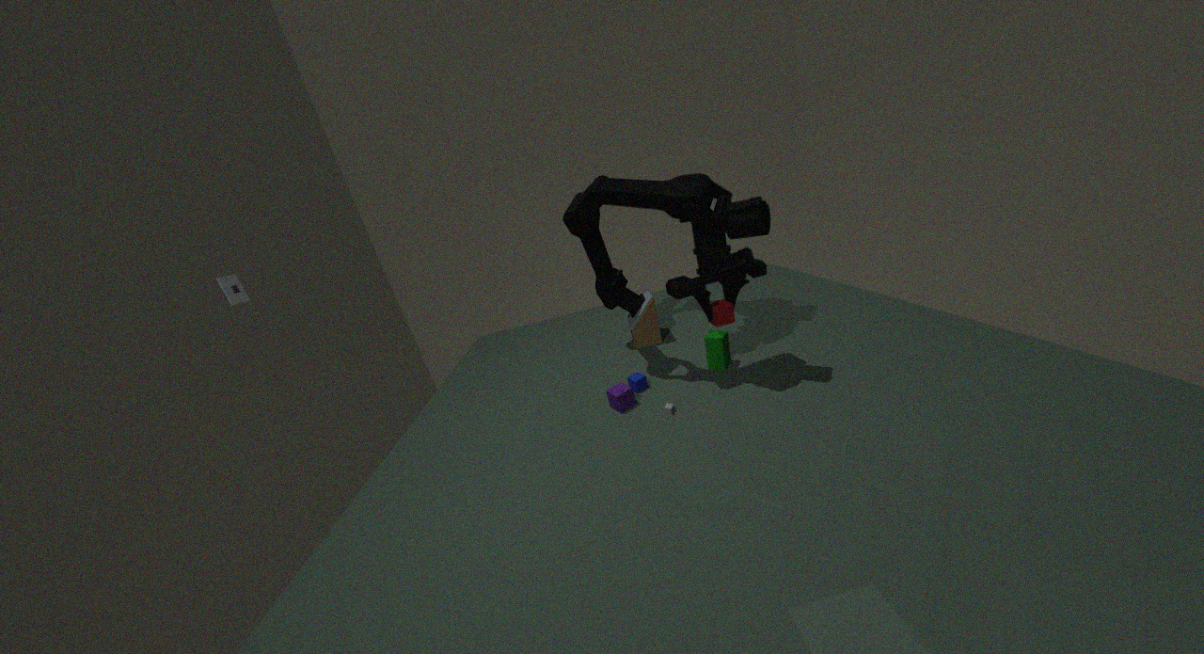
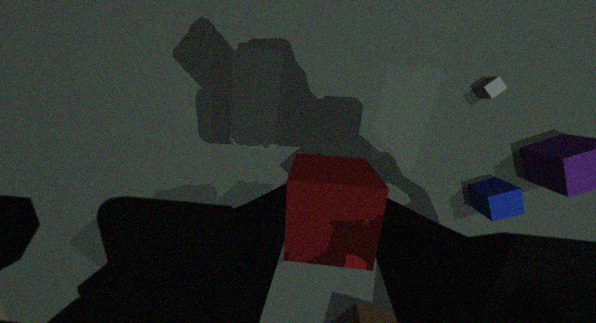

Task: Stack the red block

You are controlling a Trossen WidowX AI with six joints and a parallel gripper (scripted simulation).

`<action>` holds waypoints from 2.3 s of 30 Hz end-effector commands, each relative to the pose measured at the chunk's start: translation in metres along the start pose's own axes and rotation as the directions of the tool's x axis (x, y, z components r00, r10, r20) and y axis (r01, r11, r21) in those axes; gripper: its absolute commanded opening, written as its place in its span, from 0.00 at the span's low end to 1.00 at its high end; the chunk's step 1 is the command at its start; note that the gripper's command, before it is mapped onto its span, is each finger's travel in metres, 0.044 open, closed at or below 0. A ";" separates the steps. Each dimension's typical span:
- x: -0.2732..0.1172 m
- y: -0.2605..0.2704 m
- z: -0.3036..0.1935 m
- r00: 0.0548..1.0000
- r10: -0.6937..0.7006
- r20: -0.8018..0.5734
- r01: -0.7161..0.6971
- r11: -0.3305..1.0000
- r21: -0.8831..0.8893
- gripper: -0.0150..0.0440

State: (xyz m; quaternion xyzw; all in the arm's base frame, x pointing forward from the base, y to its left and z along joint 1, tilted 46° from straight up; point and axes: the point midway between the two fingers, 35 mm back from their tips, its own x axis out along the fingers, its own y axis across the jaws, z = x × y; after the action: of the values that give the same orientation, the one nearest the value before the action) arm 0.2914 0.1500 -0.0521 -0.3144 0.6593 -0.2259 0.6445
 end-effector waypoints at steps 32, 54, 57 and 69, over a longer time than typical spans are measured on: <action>0.044 0.002 -0.039 1.000 -0.003 -0.003 0.003 1.000 0.008 0.25; 0.044 0.002 -0.040 1.000 -0.002 -0.005 0.002 1.000 0.011 0.30; 0.044 0.002 -0.040 1.000 -0.002 -0.005 0.002 1.000 0.011 0.43; 0.044 0.002 -0.040 1.000 -0.002 -0.005 0.002 1.000 0.011 0.97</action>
State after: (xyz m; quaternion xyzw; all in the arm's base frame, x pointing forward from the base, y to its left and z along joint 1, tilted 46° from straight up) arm 0.2531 0.1165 -0.0814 -0.3109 0.6597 -0.2307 0.6441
